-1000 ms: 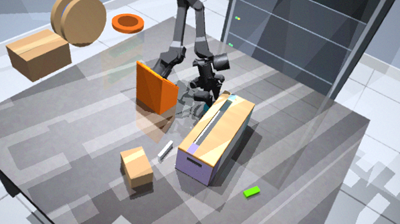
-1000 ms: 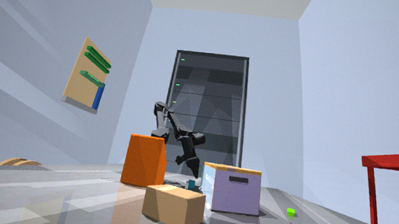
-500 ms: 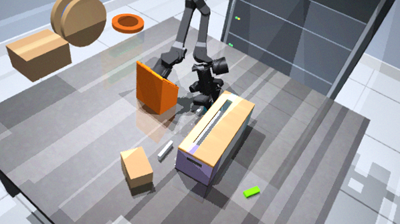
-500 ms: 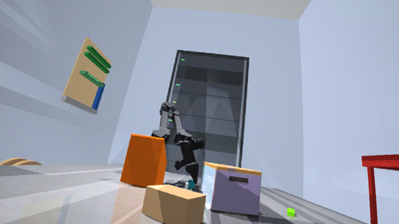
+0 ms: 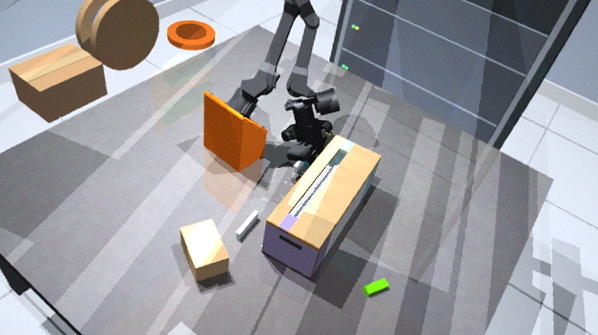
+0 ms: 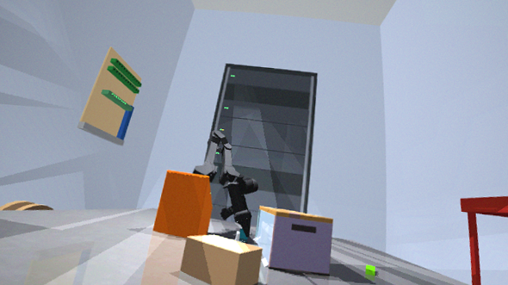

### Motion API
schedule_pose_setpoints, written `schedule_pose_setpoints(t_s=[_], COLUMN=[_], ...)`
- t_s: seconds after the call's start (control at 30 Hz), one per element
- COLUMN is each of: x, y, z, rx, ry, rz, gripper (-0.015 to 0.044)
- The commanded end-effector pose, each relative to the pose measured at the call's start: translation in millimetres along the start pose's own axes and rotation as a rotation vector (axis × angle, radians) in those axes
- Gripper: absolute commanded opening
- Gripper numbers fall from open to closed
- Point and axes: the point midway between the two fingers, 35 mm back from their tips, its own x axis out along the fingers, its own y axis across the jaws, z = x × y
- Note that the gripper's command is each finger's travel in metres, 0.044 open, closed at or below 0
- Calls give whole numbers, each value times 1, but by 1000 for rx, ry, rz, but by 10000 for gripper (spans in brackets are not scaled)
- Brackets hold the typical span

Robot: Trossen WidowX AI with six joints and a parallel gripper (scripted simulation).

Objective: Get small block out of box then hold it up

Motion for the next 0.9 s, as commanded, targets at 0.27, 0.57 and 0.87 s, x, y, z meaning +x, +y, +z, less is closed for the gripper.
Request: schedule_pose_setpoints(t_s=[0.27, 0.57, 0.87], x=[-8, -27, -52], y=[5, 5, 1], z=[-7, -18, -26], rx=[-19, -14, -4], ry=[16, 5, 1], rz=[13, 13, 4], gripper=[0, 0, 0])
